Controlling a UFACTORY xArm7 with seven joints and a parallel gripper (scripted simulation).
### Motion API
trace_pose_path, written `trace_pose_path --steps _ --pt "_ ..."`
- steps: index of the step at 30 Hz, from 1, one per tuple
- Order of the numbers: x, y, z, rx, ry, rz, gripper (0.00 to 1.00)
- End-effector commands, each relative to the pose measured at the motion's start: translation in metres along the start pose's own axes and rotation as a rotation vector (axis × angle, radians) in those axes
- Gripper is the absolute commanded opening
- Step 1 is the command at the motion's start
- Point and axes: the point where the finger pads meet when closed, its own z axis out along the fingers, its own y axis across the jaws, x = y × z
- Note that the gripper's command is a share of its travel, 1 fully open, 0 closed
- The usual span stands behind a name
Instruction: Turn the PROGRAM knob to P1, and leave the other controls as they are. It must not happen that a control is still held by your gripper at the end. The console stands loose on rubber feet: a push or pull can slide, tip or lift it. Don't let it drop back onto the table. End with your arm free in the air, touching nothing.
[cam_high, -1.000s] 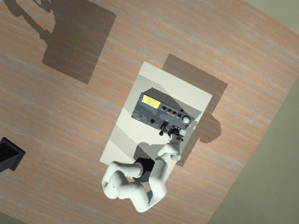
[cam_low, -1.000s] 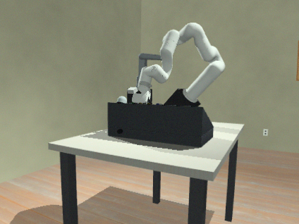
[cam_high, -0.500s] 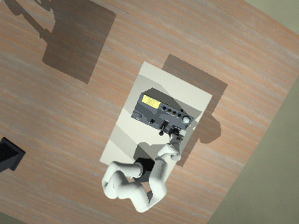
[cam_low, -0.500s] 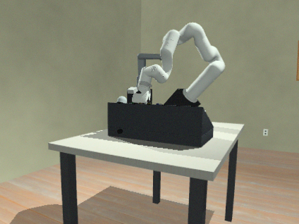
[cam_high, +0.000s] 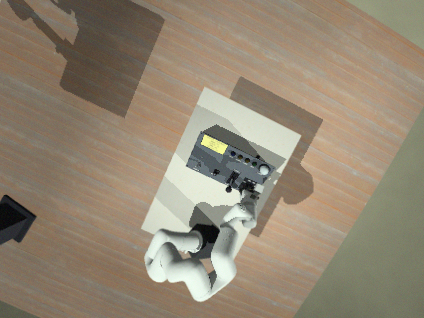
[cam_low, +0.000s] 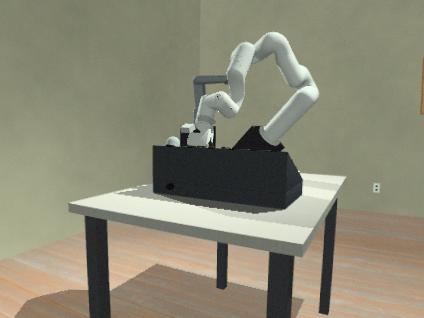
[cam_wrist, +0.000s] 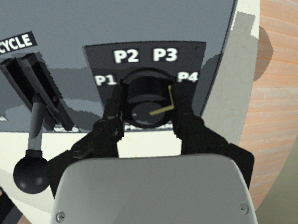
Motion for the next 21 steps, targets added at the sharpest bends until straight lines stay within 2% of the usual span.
trace_pose_path --steps 1,21 --pt "0.0014 0.0011 -0.0007 -0.003 0.002 -0.001 0.00" --pt "0.0014 0.0011 -0.0007 -0.003 0.002 -0.018 0.00"
